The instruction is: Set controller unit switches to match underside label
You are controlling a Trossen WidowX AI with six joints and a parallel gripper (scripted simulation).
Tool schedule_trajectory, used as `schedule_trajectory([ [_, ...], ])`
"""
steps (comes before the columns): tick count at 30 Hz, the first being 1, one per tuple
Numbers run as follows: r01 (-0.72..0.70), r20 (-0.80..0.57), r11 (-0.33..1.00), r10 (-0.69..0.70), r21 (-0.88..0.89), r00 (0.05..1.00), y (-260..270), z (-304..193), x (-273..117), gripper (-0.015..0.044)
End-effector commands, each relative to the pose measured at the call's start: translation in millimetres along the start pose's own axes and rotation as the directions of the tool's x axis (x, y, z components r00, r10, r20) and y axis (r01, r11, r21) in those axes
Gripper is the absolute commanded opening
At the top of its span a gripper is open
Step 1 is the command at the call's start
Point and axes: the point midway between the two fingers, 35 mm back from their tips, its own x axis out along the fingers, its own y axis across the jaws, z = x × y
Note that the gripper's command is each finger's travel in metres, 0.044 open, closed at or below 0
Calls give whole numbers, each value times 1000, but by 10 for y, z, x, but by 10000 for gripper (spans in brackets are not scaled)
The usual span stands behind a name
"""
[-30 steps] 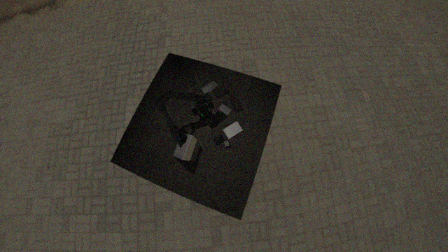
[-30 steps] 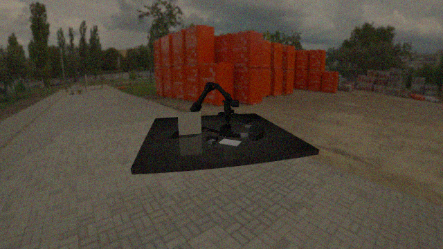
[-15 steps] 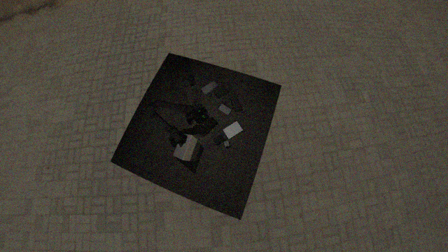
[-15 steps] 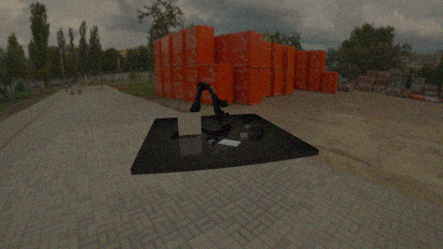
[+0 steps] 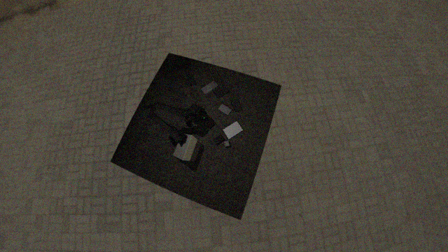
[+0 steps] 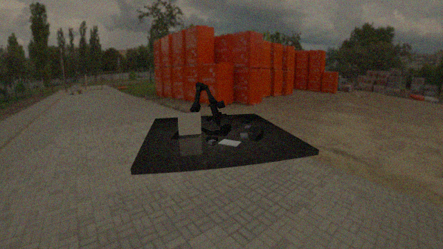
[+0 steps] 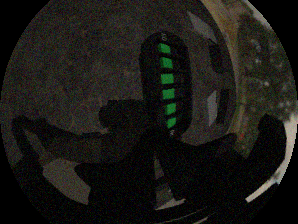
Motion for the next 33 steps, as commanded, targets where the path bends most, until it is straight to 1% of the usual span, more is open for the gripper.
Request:
schedule_trajectory([
  [1,-6,-9,1000,6,9,1000,44,-29,66,0],
  [23,-9,-5,1000,9,9,1000,176,-24,395,0],
  [33,-9,-4,1000,9,9,1000,171,-23,418,0],
])
